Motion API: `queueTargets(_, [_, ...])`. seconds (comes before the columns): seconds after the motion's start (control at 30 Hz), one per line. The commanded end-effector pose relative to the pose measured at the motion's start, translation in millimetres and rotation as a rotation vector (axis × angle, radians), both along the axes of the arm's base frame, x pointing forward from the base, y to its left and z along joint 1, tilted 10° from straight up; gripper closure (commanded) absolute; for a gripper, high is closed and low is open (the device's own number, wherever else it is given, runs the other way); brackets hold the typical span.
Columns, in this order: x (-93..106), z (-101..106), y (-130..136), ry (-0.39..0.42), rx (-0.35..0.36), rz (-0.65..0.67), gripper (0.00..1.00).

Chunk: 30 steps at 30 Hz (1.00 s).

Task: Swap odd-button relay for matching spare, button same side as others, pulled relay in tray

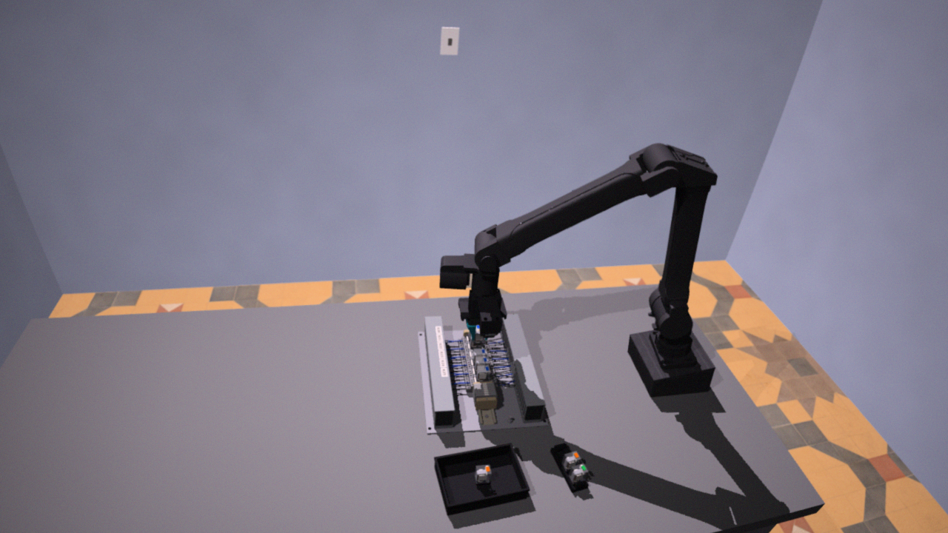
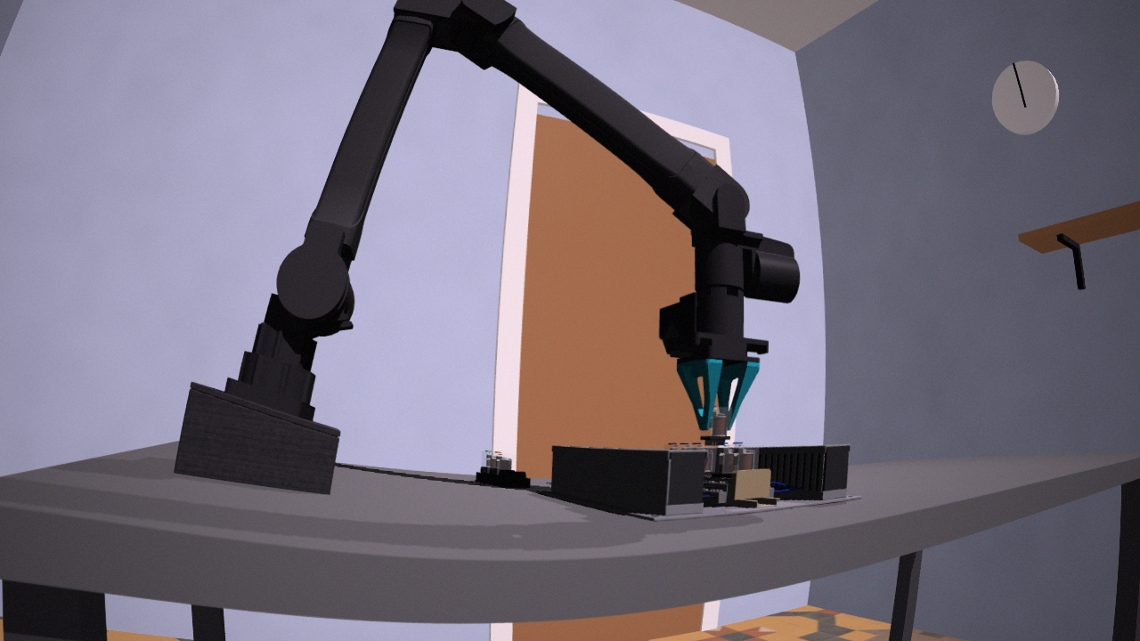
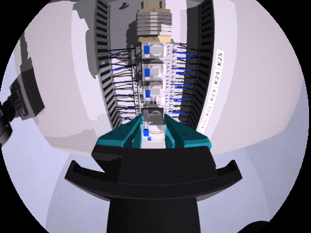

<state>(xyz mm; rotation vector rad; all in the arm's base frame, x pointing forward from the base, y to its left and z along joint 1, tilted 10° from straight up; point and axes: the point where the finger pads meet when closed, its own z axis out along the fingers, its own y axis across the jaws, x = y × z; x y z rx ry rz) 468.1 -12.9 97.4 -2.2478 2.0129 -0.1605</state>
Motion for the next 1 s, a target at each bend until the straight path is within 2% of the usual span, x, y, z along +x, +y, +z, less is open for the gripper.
queueTargets(0.0, [10.1, 0.2, 1.2, -0.023, 0.005, 0.001, 1.00])
queueTargets(0.97, [12.9, -15.7, 3.4, -0.025, 0.005, 0.002, 1.00])
